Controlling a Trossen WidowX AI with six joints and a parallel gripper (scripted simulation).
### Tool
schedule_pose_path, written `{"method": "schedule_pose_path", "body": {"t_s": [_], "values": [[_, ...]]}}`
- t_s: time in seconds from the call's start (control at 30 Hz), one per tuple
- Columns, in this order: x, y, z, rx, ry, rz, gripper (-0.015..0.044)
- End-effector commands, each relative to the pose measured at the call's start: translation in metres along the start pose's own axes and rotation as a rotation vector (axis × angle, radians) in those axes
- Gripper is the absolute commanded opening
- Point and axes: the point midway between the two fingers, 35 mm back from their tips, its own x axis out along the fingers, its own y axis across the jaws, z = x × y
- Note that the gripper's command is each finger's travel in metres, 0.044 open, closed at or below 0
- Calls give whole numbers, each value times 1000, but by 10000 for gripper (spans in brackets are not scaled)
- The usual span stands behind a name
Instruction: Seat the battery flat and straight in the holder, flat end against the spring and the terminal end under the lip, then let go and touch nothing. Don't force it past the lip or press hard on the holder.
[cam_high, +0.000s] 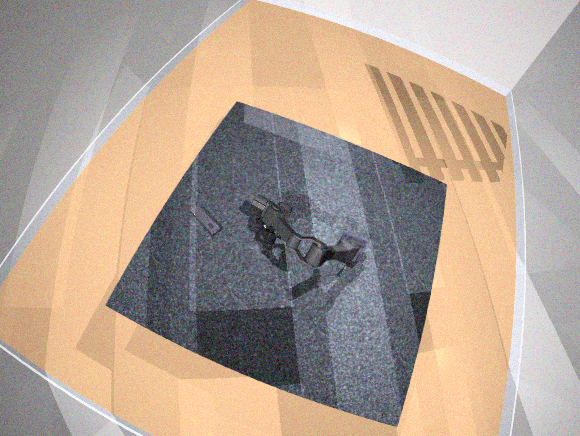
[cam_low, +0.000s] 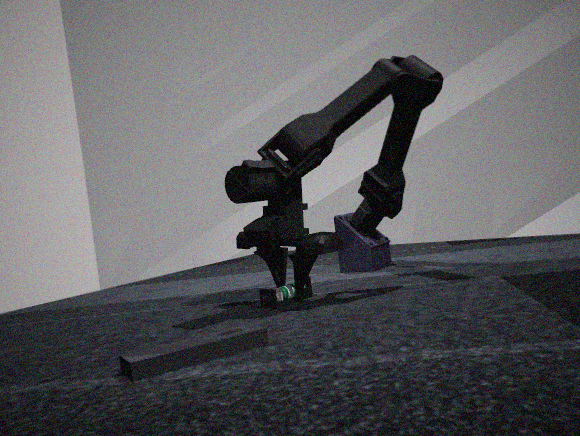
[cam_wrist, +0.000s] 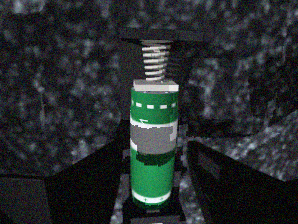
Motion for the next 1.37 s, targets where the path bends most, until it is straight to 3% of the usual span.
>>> {"method": "schedule_pose_path", "body": {"t_s": [0.0,0.23,0.57,1.33], "values": [[-10,0,3,-12,-10,-2,176],[-10,0,3,-13,-10,-2,176],[-82,-8,0,-12,-9,-5,439],[-82,-11,-1,-12,-9,-5,440]]}}
